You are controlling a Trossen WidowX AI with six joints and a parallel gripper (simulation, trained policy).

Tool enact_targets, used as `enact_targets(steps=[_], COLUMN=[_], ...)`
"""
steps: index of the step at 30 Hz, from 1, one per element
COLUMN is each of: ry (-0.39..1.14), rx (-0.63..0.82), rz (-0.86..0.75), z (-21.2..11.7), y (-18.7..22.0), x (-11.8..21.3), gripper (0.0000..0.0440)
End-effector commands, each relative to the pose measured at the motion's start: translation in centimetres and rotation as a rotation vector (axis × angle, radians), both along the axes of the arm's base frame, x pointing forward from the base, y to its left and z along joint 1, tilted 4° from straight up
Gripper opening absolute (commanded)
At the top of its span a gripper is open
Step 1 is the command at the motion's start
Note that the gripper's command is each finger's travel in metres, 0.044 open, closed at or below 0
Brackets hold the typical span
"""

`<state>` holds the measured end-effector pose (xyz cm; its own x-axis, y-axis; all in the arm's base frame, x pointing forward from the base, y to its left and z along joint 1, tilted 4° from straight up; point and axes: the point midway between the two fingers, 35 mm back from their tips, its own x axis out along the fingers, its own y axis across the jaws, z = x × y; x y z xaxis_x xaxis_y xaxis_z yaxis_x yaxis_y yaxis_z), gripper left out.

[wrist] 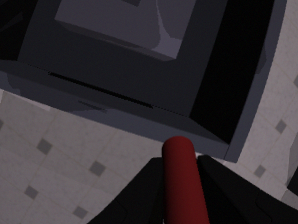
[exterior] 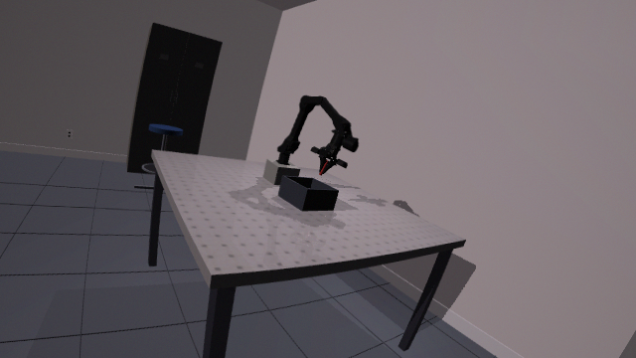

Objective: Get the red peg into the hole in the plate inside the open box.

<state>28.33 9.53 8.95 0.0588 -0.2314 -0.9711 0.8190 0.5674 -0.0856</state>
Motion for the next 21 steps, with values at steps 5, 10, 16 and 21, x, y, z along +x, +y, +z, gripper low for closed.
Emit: enact_targets(steps=[5,10,16,21], ry=[-0.021,-0.026,-0.019,-0.009], rx=[-0.001,0.006,0.028,0.051], rz=[-0.029,-0.031,-0.011,0.022], z=[-0.3,-0.8,-1.9,-3.2], y=[-2.8,-4.8,-6.8,-7.9], x=[2.6,4.3,5.8,6.6], gripper=[0.0,0.0,0.0,0.0])
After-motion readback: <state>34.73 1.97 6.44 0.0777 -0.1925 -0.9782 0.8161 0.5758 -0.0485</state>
